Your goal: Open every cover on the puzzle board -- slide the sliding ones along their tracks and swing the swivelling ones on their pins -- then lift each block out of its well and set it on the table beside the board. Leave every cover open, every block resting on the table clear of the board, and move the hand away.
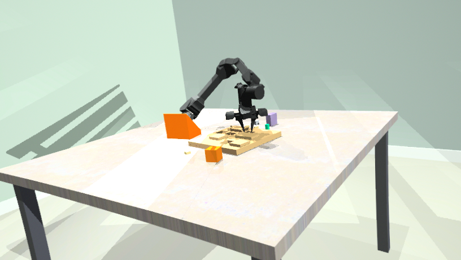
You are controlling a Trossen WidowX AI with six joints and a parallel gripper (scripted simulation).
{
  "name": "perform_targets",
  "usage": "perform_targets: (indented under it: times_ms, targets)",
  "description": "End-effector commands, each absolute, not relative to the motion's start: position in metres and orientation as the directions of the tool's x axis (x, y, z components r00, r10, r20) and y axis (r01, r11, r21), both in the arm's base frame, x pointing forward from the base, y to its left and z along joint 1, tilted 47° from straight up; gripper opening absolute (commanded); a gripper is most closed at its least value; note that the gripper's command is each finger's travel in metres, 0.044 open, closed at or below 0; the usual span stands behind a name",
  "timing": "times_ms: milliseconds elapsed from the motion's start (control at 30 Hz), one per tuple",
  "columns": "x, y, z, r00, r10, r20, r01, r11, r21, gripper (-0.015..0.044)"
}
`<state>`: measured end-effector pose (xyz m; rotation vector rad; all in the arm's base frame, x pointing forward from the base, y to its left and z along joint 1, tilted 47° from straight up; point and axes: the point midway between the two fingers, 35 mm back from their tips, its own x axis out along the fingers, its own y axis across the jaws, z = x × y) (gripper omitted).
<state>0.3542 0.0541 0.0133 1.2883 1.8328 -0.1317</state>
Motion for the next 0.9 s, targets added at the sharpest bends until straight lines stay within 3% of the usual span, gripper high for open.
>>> perform_targets:
  times_ms: [0,300,600,867]
  targets:
    - [0.3541,0.0563,0.0118,-0.087,0.719,-0.69,0.809,0.455,0.372,0.0144]
    - [0.3534,0.0613,0.0071,-0.087,0.719,-0.69,0.809,0.455,0.372,0.0144]
    - [0.3538,0.0602,0.0079,-0.088,0.715,-0.693,0.806,0.46,0.372,0.0084]
    - [0.3543,0.0569,0.0108,-0.088,0.715,-0.693,0.807,0.459,0.372,0.008]
